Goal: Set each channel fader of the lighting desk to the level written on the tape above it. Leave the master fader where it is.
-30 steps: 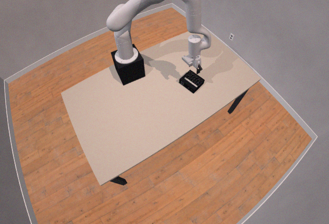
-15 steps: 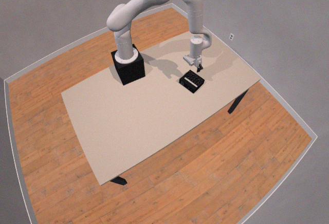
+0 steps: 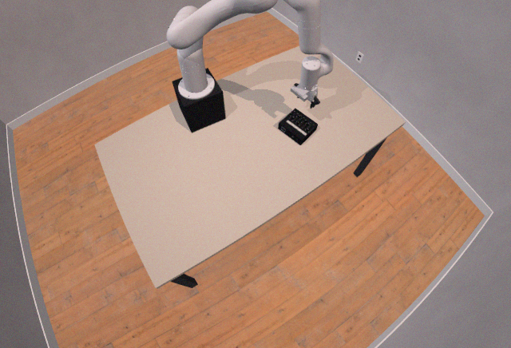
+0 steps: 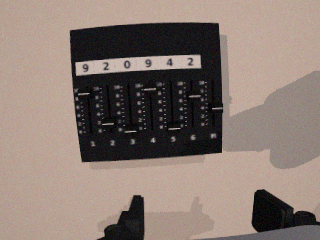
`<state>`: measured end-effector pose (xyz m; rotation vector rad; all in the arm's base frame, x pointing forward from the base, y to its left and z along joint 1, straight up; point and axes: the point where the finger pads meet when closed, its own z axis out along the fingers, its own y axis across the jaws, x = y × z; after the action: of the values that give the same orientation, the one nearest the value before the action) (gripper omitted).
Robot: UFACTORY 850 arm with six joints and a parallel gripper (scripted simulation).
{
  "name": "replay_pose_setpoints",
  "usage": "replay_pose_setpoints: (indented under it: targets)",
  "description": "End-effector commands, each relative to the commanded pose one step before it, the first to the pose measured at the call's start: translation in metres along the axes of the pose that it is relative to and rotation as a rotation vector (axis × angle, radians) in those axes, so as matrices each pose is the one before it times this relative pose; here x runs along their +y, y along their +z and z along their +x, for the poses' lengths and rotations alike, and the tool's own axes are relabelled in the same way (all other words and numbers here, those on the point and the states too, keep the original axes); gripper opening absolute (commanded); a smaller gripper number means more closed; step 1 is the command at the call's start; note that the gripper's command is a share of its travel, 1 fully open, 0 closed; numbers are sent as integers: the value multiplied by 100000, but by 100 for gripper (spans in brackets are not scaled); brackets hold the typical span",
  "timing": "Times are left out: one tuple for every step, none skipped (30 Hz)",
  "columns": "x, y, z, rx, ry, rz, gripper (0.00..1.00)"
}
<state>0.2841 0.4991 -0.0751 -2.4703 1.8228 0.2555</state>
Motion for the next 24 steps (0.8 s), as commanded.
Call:
replay_pose_setpoints:
  targets:
    - [-59, 1629, -1663, -6118, -4601, 3628, 100]
    - [-6, 179, -126, -253, -482, 361, 100]
    - [-6, 148, -100, -194, -399, 308, 100]
    - [-6, 118, -77, -144, -319, 251, 100]
    - [-5, 90, -57, -103, -242, 193, 100]
    - [-4, 64, -40, -70, -172, 138, 100]
    - [0, 0, 0, 0, 0, 0, 100]
    - [0, 0, 0, 0, 0, 0, 100]
    - [-2, 41, -25, -44, -110, 89, 100]
    - [-1, 22, -13, -23, -60, 49, 100]
    - [0, 9, -5, -9, -23, 19, 100]
    - [0, 1, -1, -1, -3, 3, 100]
    - [0, 0, 0, 0, 0, 0, 100]
    - [0, 0, 0, 0, 0, 0, 100]
    - [0, 0, 0, 0, 0, 0, 100]
    - [0, 0, 0, 0, 0, 0, 100]
    - [0, 0, 0, 0, 0, 0, 100]
    - [0, 0, 0, 0, 0, 0, 100]
    - [0, 0, 0, 0, 0, 0, 100]
    - [0, 0, 0, 0, 0, 0, 100]
    - [0, 0, 0, 0, 0, 0, 100]
    - [0, 0, 0, 0, 0, 0, 100]
    - [0, 0, 0, 0, 0, 0, 100]
    - [0, 0, 0, 0, 0, 0, 100]
